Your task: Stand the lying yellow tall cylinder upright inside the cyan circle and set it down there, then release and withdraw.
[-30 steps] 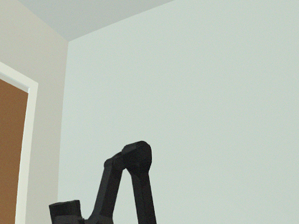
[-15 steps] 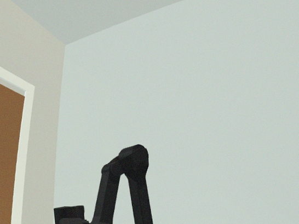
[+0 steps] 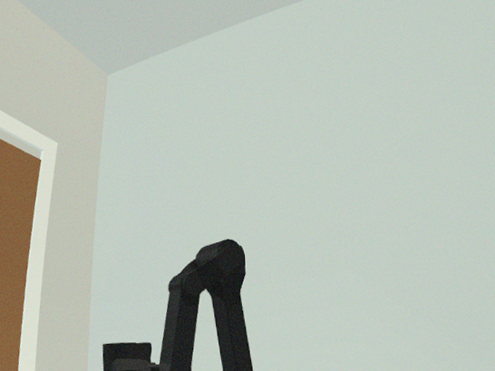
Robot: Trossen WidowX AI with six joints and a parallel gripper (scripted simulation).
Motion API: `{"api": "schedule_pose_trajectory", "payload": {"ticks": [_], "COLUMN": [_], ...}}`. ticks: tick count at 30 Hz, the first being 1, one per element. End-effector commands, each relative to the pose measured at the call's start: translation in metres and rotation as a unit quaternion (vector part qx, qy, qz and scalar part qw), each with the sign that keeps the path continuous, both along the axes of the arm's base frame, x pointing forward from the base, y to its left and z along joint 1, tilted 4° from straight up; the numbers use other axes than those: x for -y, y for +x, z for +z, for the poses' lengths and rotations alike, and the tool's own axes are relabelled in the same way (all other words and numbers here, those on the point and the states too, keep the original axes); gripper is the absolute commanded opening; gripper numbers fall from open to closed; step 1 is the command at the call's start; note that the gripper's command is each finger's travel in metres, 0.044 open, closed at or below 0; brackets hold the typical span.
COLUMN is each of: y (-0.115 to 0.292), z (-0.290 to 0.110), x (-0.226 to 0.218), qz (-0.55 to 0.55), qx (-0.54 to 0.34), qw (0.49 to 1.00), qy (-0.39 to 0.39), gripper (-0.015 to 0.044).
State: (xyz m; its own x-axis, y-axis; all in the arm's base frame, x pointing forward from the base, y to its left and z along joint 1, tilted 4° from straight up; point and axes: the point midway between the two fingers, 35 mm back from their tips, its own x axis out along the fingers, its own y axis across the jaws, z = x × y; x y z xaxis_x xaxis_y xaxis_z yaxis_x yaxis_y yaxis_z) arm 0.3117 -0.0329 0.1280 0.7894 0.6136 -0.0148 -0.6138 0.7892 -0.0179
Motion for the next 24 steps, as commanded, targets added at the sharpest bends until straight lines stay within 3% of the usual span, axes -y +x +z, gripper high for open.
{"api": "schedule_pose_trajectory", "payload": {"ticks": [1,24], "y": [-0.006,-0.005], "z": [-0.001,-0.013], "x": [-0.003,-0.002], "qz": [0.005,0.007], "qx": [0.001,-0.007], "qw": [1.0,1.0], "qy": [0.003,0.005], "gripper": [0.0105,0.0105]}}
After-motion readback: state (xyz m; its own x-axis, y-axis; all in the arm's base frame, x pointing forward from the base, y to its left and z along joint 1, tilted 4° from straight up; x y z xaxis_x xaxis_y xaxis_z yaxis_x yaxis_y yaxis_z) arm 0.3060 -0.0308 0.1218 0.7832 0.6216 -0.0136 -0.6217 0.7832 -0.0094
